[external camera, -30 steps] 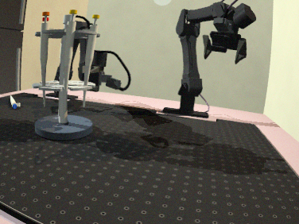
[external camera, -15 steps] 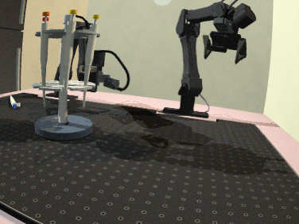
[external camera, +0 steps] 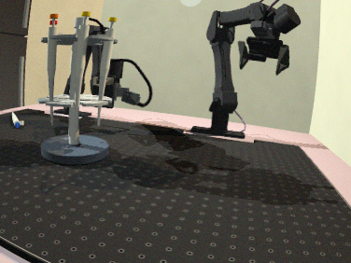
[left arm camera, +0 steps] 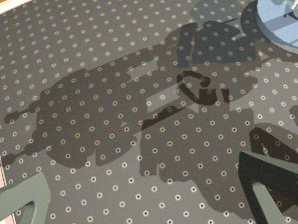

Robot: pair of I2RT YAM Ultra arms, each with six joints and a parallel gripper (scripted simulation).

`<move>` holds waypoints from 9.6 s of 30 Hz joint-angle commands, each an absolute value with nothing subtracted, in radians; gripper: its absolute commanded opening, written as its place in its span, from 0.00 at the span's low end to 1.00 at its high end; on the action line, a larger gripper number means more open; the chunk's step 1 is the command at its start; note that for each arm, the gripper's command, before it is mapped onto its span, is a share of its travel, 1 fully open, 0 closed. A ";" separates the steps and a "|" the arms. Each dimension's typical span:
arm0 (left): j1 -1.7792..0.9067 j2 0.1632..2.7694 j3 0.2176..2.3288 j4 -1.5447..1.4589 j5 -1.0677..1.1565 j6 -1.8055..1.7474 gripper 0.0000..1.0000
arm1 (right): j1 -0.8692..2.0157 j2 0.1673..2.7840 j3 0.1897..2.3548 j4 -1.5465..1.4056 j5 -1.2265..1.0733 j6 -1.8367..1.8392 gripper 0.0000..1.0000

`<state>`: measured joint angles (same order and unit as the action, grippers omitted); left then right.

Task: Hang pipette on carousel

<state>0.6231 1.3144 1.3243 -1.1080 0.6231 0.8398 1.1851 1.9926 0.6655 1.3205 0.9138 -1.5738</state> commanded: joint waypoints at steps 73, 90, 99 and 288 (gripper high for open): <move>0.632 1.316 1.340 -1.096 0.644 0.847 1.00 | 1.198 1.950 0.709 1.294 0.912 -1.563 0.49; 0.632 1.316 1.340 -1.096 0.644 0.847 1.00 | 1.198 1.950 0.709 1.294 0.912 -1.563 0.49; 0.632 1.316 1.340 -1.096 0.644 0.847 1.00 | 1.198 1.950 0.709 1.294 0.912 -1.563 0.49; 0.632 1.316 1.340 -1.096 0.644 0.847 1.00 | 1.030 2.045 0.908 1.206 0.757 -1.575 0.00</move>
